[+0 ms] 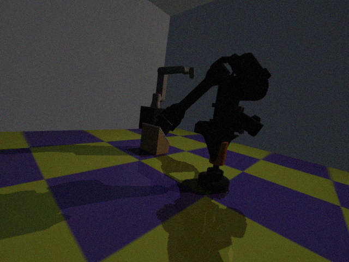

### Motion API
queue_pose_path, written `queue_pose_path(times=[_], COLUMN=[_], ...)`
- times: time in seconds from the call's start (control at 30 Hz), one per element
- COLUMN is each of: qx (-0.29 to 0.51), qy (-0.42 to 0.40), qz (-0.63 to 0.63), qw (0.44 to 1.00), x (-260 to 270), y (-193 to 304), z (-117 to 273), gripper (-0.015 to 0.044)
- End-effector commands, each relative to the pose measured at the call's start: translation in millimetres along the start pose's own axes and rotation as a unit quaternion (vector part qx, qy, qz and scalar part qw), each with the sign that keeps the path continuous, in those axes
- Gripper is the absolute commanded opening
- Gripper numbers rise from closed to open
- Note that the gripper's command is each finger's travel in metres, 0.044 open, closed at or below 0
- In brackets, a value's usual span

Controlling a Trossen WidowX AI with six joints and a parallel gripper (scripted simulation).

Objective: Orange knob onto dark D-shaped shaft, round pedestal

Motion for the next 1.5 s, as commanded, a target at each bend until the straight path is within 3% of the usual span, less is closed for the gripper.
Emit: queue_pose_path(times=[0.0, 1.03, 1.27, 1.47], qx=[0.0, 0.0, 0.0, 0.0], qy=[0.001, 0.001, 0.001, 0.001], qz=[0.045, 0.087, 0.186, 0.191], qw=[0.999, 0.996, 0.983, 0.982], x=[-1.2, -0.4, -2.0, -1.9], y=[0.1, -1.1, -2.3, -2.1], z=[1.5, 1.6, 0.9, -1.6], gripper=[0.0, 0.0, 0.0, 0.0])
Point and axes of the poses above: the point midway between the two fingers, 35 mm back from their tips, its own z axis back along the fingers, its own x axis across the jaws, y = z × x, the point moved 4 cm from there along z, back along the fingers, and after that the axes turned 5 degrees about -z, right-handed, at the moved point
